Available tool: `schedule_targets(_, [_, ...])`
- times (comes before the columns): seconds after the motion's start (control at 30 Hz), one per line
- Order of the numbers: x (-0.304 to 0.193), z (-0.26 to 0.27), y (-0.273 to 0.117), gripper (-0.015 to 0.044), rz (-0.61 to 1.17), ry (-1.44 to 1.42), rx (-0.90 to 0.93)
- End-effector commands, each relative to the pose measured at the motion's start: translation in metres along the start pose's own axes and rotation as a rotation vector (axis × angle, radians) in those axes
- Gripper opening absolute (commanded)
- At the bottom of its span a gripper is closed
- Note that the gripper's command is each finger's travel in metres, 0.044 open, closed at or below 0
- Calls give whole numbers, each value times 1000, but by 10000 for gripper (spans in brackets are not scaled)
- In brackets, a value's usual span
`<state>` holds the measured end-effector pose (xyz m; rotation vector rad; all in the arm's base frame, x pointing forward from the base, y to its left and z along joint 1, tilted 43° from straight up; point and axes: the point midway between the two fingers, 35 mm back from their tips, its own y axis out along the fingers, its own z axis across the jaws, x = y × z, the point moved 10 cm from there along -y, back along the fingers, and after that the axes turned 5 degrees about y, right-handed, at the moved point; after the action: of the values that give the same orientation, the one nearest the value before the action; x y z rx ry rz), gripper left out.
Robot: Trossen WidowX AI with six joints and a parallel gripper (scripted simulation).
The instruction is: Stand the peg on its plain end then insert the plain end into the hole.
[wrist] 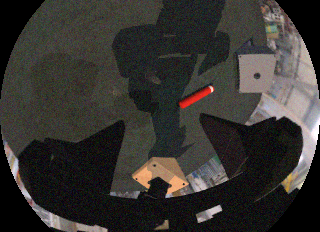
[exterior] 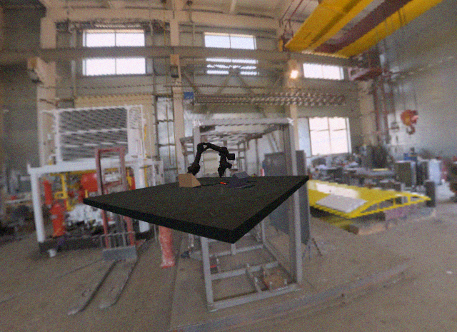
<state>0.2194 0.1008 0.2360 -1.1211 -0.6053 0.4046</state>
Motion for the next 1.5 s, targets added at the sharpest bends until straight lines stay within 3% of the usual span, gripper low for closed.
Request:
schedule_targets(0.0, [3,-12,2,440,6,105,29])
schedule_targets(1.13, [-14,-156,15,440,4,1193,358])
schedule_targets(1.47, [-13,-158,22,440,4,1214,365])
